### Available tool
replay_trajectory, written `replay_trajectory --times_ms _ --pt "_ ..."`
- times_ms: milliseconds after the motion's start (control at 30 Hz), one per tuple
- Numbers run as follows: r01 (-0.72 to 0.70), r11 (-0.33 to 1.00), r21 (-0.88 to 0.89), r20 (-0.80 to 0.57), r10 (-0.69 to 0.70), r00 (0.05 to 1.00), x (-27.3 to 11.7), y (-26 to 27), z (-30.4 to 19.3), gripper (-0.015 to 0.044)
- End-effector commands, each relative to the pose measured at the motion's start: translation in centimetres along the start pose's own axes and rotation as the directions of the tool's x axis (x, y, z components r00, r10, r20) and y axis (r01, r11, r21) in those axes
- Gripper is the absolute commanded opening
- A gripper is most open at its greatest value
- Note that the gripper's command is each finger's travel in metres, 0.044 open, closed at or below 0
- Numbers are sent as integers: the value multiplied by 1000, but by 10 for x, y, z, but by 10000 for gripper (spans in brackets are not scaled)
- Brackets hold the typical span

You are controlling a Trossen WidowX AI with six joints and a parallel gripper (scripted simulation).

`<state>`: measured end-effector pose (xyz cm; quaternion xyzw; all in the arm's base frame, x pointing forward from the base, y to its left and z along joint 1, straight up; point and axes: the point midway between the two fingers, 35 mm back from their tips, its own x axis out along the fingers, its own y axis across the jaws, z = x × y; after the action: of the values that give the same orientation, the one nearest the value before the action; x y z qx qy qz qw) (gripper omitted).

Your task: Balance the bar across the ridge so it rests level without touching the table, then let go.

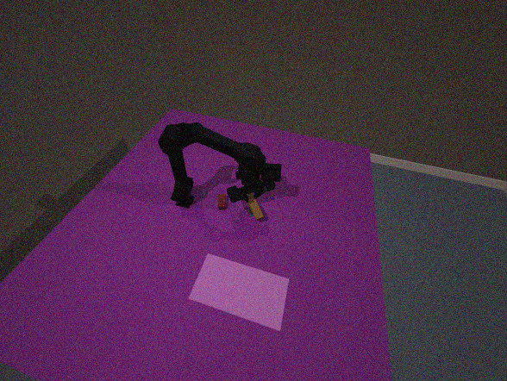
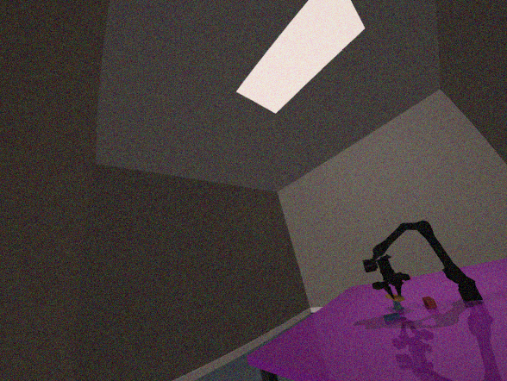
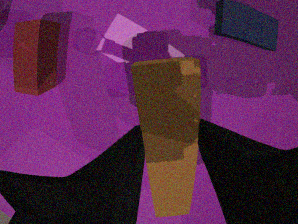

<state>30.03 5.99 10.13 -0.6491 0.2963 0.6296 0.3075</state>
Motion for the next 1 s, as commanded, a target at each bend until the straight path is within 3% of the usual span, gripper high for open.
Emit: replay_trajectory --times_ms 0,967 --pt "2 1000 -6 3 -2 1000 1 0 0 0" --pt "2 1000 -6 3 -2 1000 3 0 0 0"
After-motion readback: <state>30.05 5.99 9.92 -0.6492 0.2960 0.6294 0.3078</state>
